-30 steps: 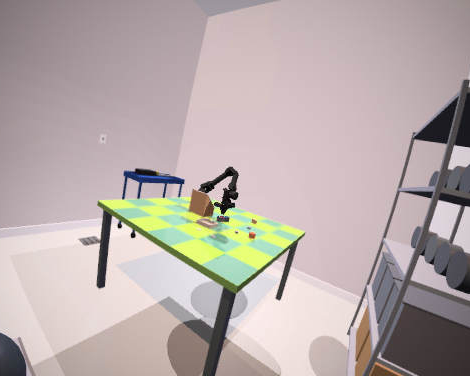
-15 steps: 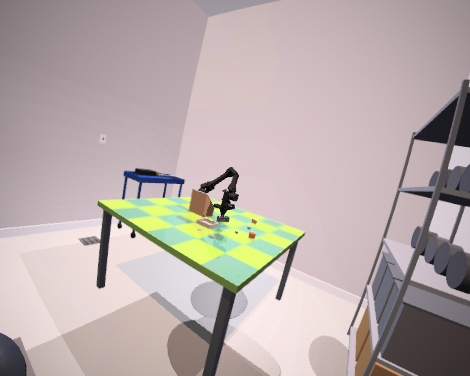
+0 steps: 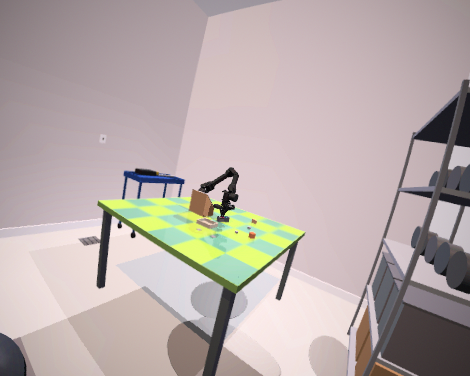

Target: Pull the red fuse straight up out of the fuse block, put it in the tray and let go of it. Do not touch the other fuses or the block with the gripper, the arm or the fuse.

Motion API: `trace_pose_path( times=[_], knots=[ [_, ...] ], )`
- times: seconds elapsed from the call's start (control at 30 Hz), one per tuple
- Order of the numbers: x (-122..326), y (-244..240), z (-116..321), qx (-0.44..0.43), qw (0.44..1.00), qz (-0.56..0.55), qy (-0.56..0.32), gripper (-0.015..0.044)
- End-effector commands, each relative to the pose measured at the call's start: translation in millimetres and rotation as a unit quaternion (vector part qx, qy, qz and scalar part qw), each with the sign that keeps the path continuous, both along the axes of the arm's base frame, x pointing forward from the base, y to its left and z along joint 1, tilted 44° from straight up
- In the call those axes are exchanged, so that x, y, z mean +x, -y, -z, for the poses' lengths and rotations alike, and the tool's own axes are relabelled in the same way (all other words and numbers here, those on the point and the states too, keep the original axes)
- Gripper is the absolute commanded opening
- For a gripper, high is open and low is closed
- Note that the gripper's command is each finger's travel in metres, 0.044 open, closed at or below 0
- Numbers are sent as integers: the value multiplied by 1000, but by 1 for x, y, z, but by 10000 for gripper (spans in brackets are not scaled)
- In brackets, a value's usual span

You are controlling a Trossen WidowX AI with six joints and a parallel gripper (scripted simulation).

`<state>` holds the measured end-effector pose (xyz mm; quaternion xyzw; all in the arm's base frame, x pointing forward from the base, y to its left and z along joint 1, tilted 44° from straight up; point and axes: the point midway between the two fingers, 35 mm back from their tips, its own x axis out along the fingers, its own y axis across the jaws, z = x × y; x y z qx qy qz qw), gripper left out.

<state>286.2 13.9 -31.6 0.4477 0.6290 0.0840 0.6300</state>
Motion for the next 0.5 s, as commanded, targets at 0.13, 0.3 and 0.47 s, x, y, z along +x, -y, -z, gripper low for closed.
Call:
trace_pose_path(
  times=[0.13, 0.3, 0.47],
  knots=[
    [0, -6, 6, 3, 1000, 0, -3, 61],
    [0, -6, 6, 3, 1000, 0, -3, 61],
    [0, -6, 6, 3, 1000, 0, -3, 61]
  ],
)
